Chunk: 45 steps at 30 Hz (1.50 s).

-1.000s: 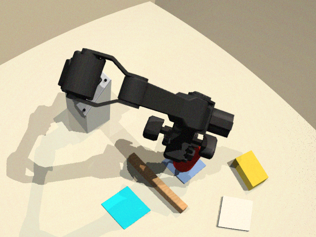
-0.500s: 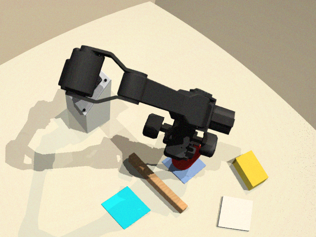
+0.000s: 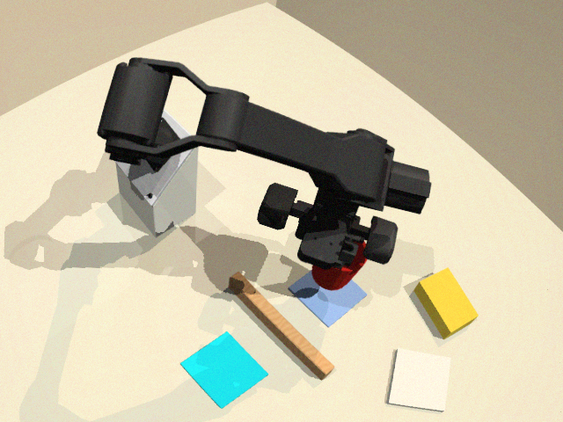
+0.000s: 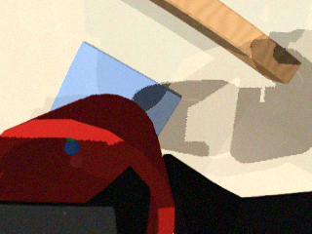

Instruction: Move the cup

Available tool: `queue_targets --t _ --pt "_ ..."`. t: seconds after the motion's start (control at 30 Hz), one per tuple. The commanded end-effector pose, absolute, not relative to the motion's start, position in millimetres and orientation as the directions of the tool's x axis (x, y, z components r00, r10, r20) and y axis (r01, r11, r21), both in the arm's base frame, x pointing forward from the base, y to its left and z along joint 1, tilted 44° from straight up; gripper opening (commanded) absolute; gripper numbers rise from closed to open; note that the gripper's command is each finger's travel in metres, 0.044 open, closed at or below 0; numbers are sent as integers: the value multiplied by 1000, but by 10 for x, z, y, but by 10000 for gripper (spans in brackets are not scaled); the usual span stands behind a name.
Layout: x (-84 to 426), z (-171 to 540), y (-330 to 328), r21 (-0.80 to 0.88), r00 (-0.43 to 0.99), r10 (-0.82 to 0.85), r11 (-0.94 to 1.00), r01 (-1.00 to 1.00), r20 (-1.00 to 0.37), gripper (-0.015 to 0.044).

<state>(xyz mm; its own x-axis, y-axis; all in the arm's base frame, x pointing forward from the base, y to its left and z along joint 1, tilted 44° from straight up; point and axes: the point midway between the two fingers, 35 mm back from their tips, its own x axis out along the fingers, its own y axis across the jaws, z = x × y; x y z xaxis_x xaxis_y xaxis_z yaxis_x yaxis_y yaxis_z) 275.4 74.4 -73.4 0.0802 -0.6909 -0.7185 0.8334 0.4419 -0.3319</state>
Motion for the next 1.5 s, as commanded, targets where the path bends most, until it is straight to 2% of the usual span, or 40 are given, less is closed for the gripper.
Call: queue_targets --t 0.0,0.63,1.47 --pt "2753 -710 765 -329 77 -687 439 836 -722 0" --pt "2756 -709 734 -332 80 -691 442 833 -719 0" --pt "2806 -327 373 -331 77 -689 439 835 -720 0"
